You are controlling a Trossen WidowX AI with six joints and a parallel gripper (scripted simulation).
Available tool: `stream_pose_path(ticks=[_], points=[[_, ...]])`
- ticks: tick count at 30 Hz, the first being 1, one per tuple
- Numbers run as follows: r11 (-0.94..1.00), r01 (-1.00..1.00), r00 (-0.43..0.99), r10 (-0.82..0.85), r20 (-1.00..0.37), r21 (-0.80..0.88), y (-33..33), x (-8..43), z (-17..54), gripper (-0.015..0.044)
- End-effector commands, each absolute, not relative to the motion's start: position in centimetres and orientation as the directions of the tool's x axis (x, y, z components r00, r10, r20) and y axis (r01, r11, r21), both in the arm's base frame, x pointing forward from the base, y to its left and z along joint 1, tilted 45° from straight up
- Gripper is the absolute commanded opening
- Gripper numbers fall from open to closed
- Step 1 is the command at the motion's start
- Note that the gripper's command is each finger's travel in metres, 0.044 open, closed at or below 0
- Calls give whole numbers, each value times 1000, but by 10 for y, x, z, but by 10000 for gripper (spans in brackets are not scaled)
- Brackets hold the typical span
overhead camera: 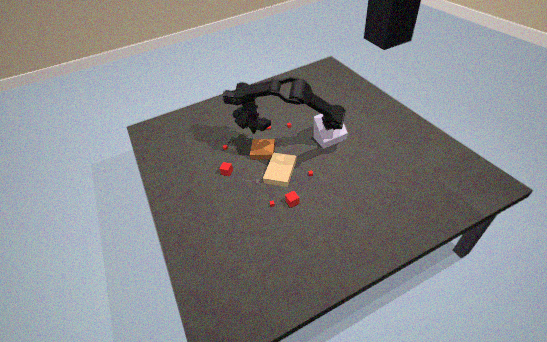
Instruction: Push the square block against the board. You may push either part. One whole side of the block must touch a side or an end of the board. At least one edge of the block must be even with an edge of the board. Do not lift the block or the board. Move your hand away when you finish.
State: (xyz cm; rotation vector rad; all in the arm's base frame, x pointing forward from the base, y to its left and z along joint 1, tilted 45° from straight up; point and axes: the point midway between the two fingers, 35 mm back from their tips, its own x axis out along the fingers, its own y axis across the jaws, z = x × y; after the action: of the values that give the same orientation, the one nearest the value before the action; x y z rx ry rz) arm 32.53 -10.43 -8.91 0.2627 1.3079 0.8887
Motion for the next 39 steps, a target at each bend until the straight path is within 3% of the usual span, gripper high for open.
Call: stream_pose_path(ticks=[1, 16, 39], points=[[617, -521, -5, 689, -724, 590, -104, 308, -87, 0], [366, -860, -2, 694, -720, 355, -88, 247, -81, 0], [351, -872, -2, 695, -719, 341, -46, 246, -117, 0]])
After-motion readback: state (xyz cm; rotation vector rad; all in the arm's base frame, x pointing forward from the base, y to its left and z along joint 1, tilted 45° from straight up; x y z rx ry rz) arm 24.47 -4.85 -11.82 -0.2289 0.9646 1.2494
